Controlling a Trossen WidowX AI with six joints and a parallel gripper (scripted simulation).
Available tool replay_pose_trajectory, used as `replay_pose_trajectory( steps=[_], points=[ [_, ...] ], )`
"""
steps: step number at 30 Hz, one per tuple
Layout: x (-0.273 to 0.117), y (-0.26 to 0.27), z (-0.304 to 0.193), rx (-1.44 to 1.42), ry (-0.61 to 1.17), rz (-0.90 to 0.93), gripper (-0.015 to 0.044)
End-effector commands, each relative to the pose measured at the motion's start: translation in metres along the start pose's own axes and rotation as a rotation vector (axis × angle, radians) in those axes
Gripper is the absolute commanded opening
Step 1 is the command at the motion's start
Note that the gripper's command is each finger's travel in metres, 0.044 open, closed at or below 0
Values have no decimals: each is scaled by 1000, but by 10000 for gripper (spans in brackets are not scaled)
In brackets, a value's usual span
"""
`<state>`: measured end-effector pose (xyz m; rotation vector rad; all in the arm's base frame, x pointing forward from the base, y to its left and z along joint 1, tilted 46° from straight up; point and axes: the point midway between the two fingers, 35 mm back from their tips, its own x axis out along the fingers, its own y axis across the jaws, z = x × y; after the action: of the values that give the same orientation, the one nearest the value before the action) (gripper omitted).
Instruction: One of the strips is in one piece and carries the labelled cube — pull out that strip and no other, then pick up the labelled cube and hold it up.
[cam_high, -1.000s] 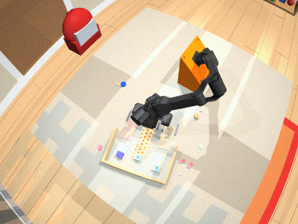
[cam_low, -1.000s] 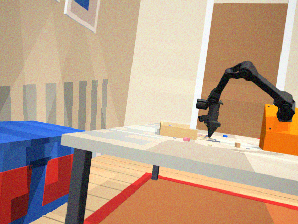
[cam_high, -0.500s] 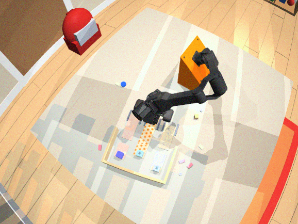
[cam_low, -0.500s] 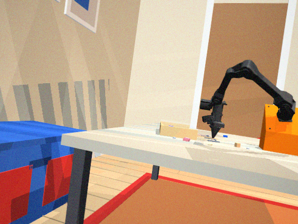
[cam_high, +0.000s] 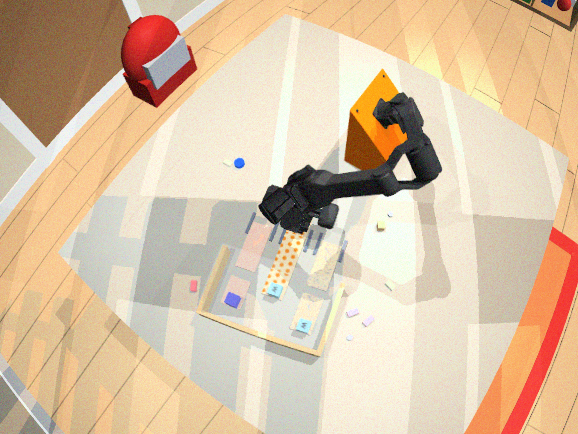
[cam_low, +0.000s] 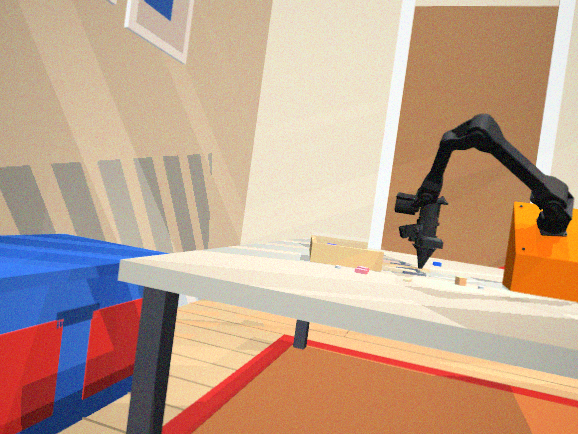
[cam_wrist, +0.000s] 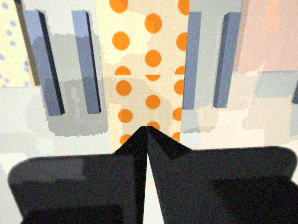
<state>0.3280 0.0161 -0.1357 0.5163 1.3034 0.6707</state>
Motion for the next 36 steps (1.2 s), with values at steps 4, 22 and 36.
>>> replay_pose_trajectory(
  steps=[4, 22, 36],
  points=[
    [3, 1, -19, 6, 22, 0, 0],
    [3, 0, -47, 7, 23, 0, 0],
    [3, 0, -68, 8, 24, 0, 0]
  ],
)
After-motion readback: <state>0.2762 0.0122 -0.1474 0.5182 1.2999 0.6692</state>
